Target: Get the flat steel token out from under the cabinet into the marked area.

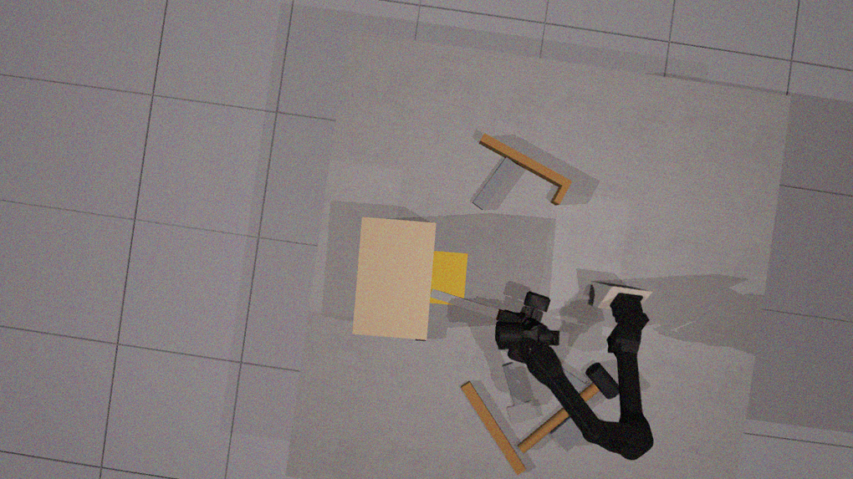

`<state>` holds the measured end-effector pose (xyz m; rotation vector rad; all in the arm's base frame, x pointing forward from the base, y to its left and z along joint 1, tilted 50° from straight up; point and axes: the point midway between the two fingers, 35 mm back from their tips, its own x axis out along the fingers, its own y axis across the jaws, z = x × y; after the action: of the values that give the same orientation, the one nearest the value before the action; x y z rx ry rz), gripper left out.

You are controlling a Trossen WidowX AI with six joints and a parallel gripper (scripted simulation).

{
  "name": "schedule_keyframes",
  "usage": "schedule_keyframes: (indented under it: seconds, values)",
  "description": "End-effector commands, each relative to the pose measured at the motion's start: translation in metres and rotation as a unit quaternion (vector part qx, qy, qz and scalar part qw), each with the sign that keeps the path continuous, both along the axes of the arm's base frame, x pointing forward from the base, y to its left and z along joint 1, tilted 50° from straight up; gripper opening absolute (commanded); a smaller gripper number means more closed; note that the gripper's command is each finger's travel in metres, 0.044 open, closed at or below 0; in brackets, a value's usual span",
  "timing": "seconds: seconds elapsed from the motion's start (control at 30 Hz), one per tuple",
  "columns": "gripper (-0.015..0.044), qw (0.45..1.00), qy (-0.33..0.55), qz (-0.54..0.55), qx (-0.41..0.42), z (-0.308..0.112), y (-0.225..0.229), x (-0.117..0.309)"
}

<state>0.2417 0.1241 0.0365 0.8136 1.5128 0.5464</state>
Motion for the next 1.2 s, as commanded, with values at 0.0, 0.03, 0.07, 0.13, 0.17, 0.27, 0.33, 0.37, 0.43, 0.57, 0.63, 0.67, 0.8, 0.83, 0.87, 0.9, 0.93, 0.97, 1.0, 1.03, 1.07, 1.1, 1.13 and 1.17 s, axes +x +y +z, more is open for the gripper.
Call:
schedule_keyframes:
  seconds: [0.0, 0.03, 0.07, 0.13, 0.17, 0.27, 0.33, 0.37, 0.43, 0.57, 0.63, 0.67, 0.8, 0.83, 0.87, 0.9, 0.93, 0.97, 1.0, 1.03, 1.07, 1.1, 1.13, 1.17]
  values:
    - [0.0000, 1.000, 0.004, 0.000, 0.000, 0.000, 0.002, -0.009]
    - [0.0000, 1.000, 0.004, 0.000, 0.000, 0.000, 0.002, -0.010]
    - [0.0000, 1.000, 0.004, 0.000, 0.000, 0.001, 0.002, -0.011]
    - [0.0000, 1.000, 0.004, 0.000, 0.000, 0.001, 0.002, -0.013]
    - [0.0000, 1.000, 0.004, 0.000, 0.000, 0.001, 0.003, -0.014]
    - [0.0000, 1.000, 0.004, 0.000, 0.000, 0.002, 0.003, -0.017]
    - [0.0000, 1.000, 0.003, 0.000, 0.000, 0.002, 0.003, -0.016]
    - [0.0000, 1.000, 0.002, 0.000, 0.000, 0.002, 0.003, -0.013]
    - [0.0000, 1.000, 0.001, -0.001, 0.000, 0.003, 0.002, -0.011]
    - [0.0000, 1.000, 0.008, -0.007, 0.000, 0.004, 0.003, -0.011]
    - [0.0000, 1.000, 0.013, -0.011, 0.000, 0.005, 0.004, -0.011]
    - [0.0000, 1.000, 0.016, -0.013, 0.000, 0.005, 0.004, -0.011]
    - [0.0000, 0.999, 0.027, -0.022, 0.001, 0.007, 0.005, -0.011]
    - [0.0000, 0.999, 0.028, -0.023, 0.001, 0.008, 0.005, -0.011]
    - [0.0000, 0.999, 0.029, -0.024, 0.001, 0.009, 0.006, -0.011]
    - [0.0000, 0.999, 0.032, -0.026, 0.001, 0.010, 0.006, -0.011]
    - [0.0000, 0.999, 0.035, -0.028, 0.001, 0.011, 0.006, -0.011]
    - [0.0000, 0.999, 0.039, -0.031, 0.001, 0.011, 0.006, -0.011]
    - [0.0000, 0.999, 0.042, -0.033, 0.001, 0.012, 0.006, -0.011]
    - [0.0000, 0.998, 0.043, -0.034, 0.001, 0.013, 0.006, -0.011]
    - [0.0000, 0.998, 0.044, -0.034, 0.001, 0.014, 0.007, -0.011]
    - [0.0000, 0.998, 0.044, -0.035, 0.001, 0.015, 0.008, -0.011]
    - [0.0000, 0.998, 0.044, -0.035, 0.001, 0.016, 0.009, -0.011]
    - [0.0000, 0.998, 0.045, -0.035, 0.001, 0.017, 0.010, -0.011]
